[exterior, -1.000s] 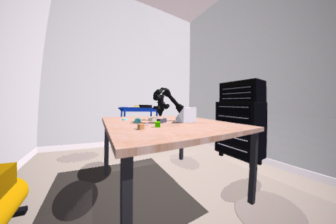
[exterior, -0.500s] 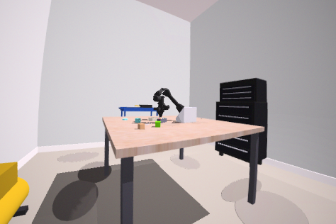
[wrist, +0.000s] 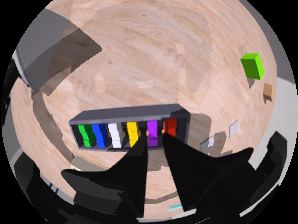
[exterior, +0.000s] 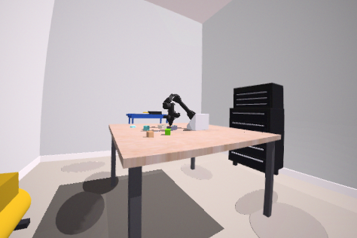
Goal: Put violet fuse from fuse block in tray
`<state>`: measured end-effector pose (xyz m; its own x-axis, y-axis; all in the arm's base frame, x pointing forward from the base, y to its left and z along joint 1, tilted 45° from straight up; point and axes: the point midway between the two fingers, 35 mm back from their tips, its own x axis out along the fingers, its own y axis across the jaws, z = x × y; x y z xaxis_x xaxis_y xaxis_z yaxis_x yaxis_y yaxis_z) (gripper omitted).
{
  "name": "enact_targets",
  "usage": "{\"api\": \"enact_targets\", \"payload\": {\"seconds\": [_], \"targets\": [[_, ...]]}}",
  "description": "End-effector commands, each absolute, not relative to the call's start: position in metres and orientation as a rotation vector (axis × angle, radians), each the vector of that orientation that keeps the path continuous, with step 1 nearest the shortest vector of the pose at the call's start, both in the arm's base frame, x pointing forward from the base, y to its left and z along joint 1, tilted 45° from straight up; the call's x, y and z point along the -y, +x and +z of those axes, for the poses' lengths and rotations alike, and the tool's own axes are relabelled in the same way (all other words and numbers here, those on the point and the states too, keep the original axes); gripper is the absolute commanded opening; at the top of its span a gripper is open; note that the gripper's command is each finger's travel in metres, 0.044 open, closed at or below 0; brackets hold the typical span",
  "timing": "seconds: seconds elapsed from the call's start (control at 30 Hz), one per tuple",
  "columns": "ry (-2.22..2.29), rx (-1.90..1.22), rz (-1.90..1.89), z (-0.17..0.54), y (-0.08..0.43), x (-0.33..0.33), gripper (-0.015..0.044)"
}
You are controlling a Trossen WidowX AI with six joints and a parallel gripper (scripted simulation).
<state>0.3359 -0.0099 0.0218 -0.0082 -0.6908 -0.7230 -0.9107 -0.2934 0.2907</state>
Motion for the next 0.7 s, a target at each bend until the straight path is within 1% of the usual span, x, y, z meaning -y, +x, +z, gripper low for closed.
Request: {"api": "enact_targets", "payload": {"seconds": [0.0, 0.67], "targets": [[-2.011, -1.685, 1.195, 0.0212, 0.335, 0.0116, 0.0074], [-2.011, -1.685, 1.194, 0.0141, 0.3349, 0.0186, 0.0074]]}}
